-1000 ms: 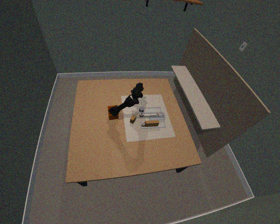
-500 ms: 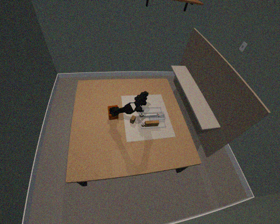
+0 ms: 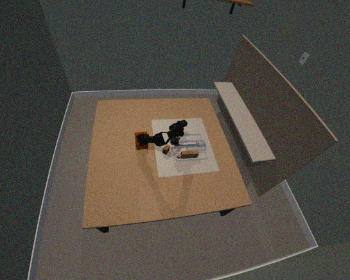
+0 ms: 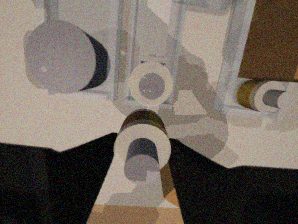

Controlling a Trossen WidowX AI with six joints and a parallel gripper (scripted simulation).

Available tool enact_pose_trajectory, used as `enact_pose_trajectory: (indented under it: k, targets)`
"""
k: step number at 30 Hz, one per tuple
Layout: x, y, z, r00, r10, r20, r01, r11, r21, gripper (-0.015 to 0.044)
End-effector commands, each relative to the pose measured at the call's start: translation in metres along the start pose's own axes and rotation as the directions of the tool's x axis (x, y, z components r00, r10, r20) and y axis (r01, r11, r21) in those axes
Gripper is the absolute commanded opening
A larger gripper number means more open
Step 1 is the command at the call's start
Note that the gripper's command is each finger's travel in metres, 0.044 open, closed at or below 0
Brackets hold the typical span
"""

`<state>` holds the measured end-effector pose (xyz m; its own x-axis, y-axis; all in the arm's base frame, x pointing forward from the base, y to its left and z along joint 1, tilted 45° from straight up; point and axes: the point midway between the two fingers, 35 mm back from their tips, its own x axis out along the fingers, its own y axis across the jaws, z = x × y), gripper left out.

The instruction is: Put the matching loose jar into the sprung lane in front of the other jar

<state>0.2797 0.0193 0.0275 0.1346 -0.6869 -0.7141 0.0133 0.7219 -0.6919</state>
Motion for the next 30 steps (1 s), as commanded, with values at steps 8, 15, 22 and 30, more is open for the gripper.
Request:
enact_pose_trajectory:
  k: [8, 15, 22, 30]
  targets:
    - [0.0149, -0.0023, -0.0022, 1.000, -0.010, -0.002, 0.010, 1.000, -0.009, 0.0000]
    - [0.0149, -0.0022, 0.0005, 1.000, -0.010, -0.002, 0.010, 1.000, -0.008, 0.0000]
    - [0.0150, -0.0022, 0.0034, 1.000, -0.010, -0.002, 0.010, 1.000, -0.008, 0.0000]
    - [0.0150, -0.0021, 0.0067, 1.000, -0.010, -0.002, 0.010, 1.000, -0.008, 0.0000]
